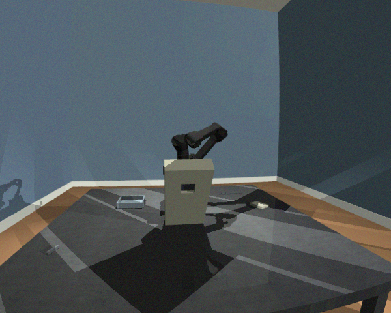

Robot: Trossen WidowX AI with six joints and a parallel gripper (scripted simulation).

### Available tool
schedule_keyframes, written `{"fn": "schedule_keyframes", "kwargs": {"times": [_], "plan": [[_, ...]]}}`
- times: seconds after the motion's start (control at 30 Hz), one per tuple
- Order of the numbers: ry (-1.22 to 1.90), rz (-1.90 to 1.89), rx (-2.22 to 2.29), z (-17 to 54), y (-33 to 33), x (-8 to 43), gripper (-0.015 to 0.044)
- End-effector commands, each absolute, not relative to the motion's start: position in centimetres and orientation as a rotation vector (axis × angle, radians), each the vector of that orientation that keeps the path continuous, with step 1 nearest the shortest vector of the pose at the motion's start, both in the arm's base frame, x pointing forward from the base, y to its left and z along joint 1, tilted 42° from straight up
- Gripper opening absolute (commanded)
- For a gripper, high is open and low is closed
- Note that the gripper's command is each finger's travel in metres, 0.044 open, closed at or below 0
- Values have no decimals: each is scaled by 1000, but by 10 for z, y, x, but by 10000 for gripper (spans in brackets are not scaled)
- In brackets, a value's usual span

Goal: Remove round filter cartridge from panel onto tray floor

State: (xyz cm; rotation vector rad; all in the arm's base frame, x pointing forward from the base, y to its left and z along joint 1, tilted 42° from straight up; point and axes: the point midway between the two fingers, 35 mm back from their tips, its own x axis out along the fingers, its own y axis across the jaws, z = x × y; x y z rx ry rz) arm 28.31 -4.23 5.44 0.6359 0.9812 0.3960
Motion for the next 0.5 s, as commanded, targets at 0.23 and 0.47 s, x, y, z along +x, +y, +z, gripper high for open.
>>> {"fn": "schedule_keyframes", "kwargs": {"times": [0.23, 0.47], "plan": [[981, 397, 636, 56, -44, 284, 54], [981, 396, 635, 70, -55, 297, 0]]}}
